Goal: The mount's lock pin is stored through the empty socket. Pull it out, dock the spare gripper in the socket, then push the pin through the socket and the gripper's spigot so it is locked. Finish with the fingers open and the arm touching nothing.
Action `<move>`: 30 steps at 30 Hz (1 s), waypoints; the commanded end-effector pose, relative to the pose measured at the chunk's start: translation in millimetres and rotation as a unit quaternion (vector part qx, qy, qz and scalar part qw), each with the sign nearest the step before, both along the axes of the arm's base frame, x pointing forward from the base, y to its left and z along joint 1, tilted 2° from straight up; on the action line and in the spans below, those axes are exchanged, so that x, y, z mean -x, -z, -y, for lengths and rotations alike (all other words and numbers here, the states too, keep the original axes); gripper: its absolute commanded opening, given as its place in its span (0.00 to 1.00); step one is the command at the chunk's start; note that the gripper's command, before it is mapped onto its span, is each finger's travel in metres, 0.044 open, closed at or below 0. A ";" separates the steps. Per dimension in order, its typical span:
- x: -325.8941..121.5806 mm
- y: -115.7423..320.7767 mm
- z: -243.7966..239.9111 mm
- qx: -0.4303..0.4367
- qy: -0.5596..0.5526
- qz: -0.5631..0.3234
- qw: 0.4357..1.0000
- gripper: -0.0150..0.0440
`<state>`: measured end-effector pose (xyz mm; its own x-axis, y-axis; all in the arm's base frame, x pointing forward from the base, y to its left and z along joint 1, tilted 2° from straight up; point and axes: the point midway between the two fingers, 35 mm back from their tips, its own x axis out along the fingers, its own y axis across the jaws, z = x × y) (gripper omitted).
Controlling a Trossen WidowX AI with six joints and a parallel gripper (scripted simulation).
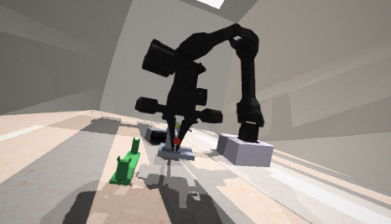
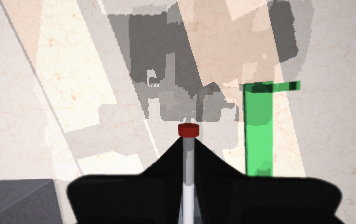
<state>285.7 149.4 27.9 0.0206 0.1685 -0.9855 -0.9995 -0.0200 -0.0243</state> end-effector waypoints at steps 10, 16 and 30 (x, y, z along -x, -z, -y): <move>-2.2 -2.1 -10.1 -0.001 0.001 -0.002 1.000 0.25; -2.2 -2.2 -14.2 0.000 0.002 -0.004 1.000 0.25; -2.1 -3.5 -23.1 0.001 0.002 -0.009 1.000 0.25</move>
<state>285.5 169.0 29.1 0.0003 0.1638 -0.9865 -0.9998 -0.0185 -0.0034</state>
